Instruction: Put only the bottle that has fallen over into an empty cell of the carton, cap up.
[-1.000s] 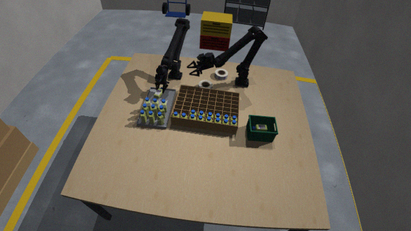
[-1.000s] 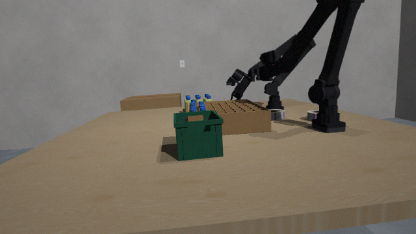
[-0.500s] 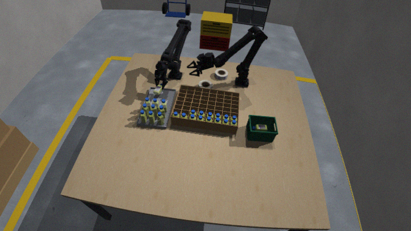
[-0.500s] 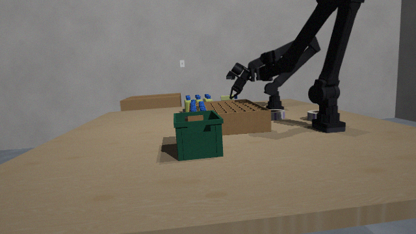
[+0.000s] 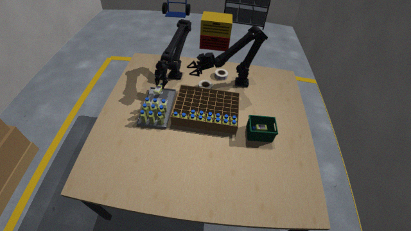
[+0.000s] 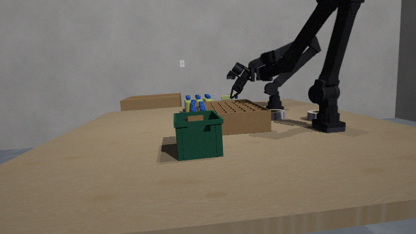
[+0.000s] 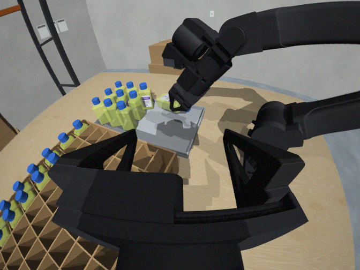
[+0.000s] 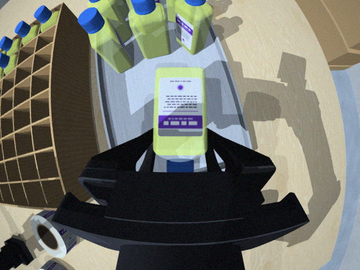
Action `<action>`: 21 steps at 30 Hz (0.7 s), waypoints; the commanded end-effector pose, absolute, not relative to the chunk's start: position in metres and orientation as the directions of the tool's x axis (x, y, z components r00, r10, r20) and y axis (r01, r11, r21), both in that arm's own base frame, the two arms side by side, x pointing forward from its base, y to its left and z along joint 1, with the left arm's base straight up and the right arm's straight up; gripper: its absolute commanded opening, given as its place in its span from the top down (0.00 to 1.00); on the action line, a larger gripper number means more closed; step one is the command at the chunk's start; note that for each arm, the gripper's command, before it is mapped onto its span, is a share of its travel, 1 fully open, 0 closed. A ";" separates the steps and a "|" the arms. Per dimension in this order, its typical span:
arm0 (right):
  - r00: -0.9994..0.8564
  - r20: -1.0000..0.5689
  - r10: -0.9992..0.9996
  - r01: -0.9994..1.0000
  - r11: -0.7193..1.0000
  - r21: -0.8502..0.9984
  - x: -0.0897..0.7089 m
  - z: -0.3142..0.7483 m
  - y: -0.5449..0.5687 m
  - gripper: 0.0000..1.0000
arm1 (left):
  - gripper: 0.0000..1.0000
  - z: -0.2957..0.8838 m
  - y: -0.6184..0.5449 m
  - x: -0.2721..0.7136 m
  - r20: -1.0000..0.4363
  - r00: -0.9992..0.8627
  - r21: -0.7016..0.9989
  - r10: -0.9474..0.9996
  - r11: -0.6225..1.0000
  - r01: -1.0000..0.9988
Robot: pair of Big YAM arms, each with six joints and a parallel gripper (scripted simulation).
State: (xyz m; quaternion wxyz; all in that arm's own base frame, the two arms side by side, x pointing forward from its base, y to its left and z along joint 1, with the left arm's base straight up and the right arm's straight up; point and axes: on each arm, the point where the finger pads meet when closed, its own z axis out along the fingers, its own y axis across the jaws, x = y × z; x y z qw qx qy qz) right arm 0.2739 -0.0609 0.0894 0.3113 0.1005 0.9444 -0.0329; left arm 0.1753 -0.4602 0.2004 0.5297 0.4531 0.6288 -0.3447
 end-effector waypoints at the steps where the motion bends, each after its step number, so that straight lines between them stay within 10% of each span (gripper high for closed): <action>1: -0.721 -0.675 0.154 0.209 0.978 0.000 0.301 0.141 -0.067 0.55 | 0.00 0.215 -0.462 0.180 -0.986 -0.007 0.054 0.166 0.356 0.933; 21: -0.734 -0.417 0.537 0.447 0.843 0.298 0.300 0.151 -0.056 0.55 | 0.00 0.215 -0.462 0.180 -0.986 -0.007 0.054 0.166 0.356 0.933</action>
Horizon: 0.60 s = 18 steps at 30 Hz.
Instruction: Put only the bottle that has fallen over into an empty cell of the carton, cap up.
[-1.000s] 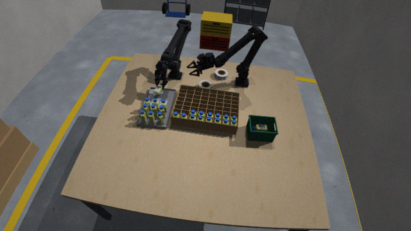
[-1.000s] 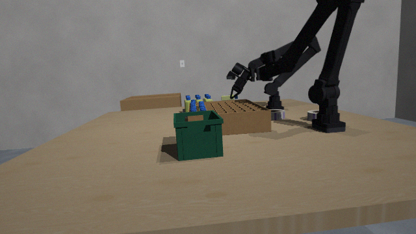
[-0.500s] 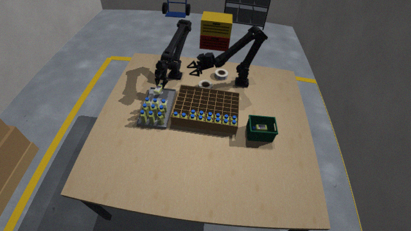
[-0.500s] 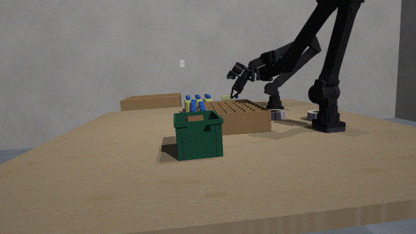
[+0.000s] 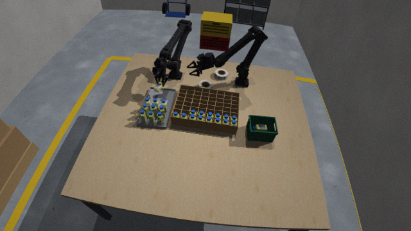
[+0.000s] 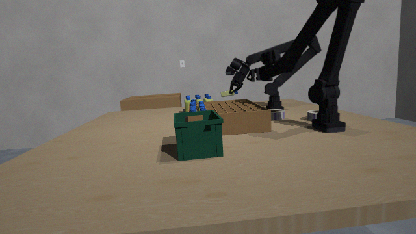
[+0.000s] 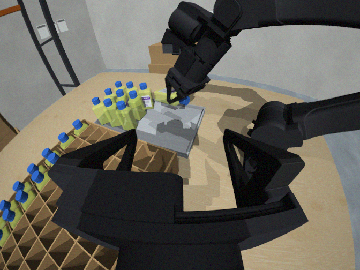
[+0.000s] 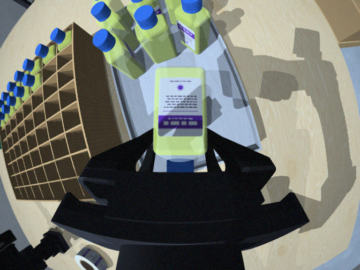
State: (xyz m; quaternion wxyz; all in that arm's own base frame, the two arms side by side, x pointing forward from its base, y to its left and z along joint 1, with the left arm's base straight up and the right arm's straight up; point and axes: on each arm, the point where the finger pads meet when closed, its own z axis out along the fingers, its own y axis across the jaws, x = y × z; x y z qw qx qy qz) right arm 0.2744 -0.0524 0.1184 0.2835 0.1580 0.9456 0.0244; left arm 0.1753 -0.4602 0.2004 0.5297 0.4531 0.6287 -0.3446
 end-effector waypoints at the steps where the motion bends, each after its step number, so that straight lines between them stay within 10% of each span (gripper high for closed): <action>1: -0.733 -0.387 0.560 0.464 0.827 0.318 0.301 0.149 -0.054 0.55 | 0.00 0.215 -0.462 0.180 -0.986 -0.007 0.054 0.166 0.356 0.933; 18: -0.513 0.215 0.831 0.810 0.386 0.441 0.309 0.139 -0.031 0.55 | 0.00 0.215 -0.462 0.180 -0.986 -0.007 0.054 0.166 0.356 0.933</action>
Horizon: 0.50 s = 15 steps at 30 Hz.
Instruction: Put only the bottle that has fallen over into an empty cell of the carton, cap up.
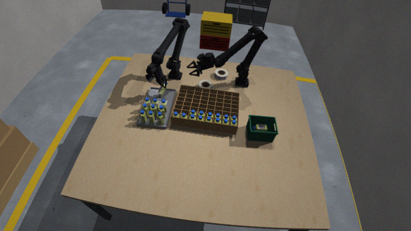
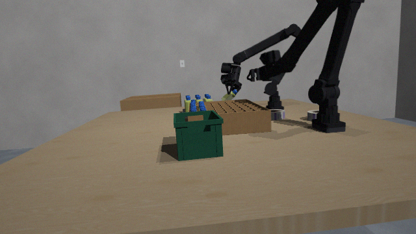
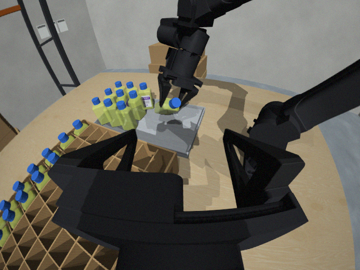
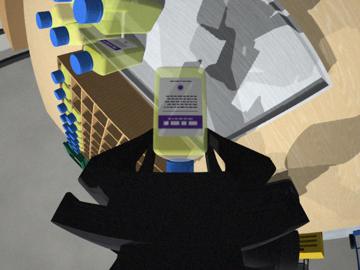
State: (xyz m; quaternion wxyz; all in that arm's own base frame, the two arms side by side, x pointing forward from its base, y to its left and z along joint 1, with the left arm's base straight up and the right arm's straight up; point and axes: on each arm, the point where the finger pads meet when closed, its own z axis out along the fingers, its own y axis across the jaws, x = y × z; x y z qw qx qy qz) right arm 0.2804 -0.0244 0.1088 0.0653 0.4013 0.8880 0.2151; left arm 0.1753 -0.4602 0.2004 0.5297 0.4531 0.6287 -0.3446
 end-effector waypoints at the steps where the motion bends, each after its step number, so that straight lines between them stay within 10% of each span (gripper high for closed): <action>1: -0.489 0.252 0.835 0.828 0.354 0.434 0.310 0.139 -0.030 0.55 | 0.00 0.215 -0.462 0.180 -0.986 -0.007 0.054 0.166 0.356 0.933; 15: -0.033 0.682 0.731 0.982 -0.102 0.158 0.321 0.138 -0.025 0.55 | 0.00 0.215 -0.462 0.180 -0.986 -0.007 0.054 0.166 0.356 0.933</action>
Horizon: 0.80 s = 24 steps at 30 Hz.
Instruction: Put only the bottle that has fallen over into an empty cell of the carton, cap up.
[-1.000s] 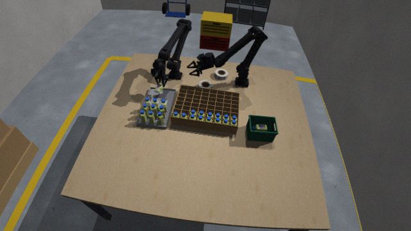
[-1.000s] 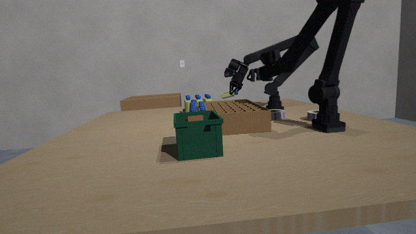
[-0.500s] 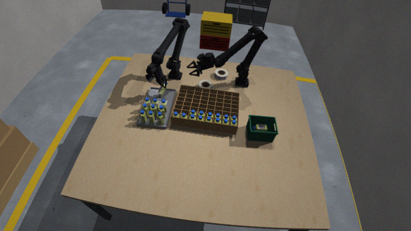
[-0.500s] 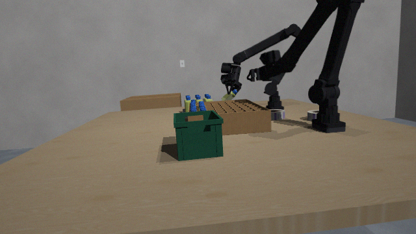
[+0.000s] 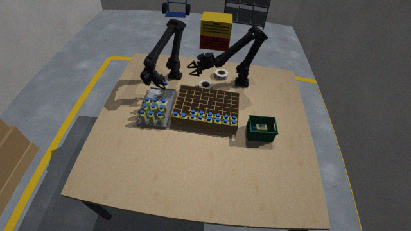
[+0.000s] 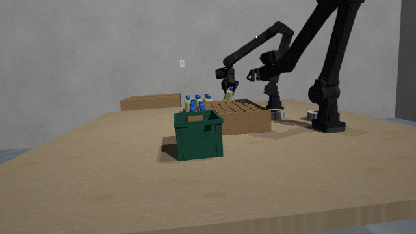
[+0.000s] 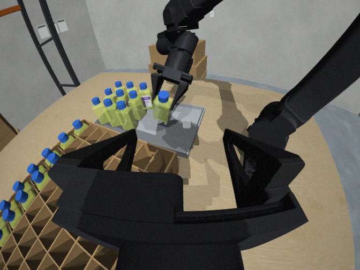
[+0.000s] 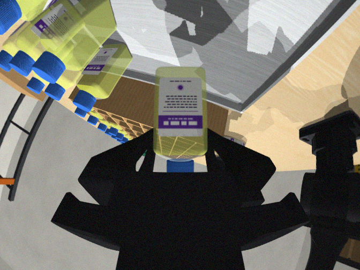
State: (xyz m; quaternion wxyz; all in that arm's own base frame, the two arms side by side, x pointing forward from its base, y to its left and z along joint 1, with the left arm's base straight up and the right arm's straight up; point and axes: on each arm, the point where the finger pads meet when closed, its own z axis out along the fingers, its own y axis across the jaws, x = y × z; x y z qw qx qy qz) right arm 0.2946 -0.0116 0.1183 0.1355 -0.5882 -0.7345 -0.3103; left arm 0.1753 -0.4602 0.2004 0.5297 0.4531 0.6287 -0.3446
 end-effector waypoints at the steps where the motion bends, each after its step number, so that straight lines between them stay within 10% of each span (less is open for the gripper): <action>1: 0.006 0.702 0.712 0.983 -0.132 0.127 0.321 0.136 -0.026 0.55 | 0.00 0.215 -0.462 0.180 -0.986 -0.007 0.054 0.166 0.356 0.933; 24: 0.122 0.767 0.629 0.979 -0.206 0.013 0.323 0.105 -0.026 0.55 | 0.00 0.215 -0.462 0.180 -0.986 -0.007 0.054 0.166 0.356 0.933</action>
